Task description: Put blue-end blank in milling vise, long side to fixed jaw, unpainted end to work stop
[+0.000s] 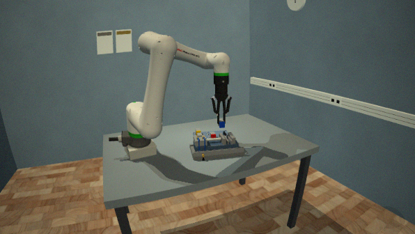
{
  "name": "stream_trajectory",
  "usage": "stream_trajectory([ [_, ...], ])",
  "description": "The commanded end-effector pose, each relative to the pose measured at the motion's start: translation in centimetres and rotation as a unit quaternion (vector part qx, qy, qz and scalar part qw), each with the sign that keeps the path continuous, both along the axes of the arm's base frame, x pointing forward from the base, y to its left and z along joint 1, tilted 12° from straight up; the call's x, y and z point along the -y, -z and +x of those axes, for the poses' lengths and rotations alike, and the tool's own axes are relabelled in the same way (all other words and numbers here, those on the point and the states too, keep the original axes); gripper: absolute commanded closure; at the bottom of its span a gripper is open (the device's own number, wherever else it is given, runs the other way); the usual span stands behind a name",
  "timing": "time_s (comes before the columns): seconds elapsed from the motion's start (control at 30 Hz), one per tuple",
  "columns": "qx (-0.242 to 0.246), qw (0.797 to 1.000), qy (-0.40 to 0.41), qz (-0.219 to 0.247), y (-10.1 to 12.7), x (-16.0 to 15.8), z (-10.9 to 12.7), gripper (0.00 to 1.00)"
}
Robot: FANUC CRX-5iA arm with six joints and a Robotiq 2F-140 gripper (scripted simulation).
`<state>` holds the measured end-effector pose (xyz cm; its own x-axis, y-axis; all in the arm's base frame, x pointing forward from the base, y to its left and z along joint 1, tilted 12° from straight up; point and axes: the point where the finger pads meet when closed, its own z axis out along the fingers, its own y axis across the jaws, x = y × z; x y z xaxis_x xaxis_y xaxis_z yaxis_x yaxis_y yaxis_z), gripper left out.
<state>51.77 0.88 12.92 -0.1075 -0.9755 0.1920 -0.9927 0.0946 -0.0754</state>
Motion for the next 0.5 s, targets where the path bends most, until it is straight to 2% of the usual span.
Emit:
stream_trajectory([
  [0.0, 0.001, 1.0, 0.0, 0.0, -0.3, 1.0, 0.1, 0.9],
  [0.47, 0.001, 1.0, 0.0, 0.0, -1.0, 4.9, 0.3, 0.9],
])
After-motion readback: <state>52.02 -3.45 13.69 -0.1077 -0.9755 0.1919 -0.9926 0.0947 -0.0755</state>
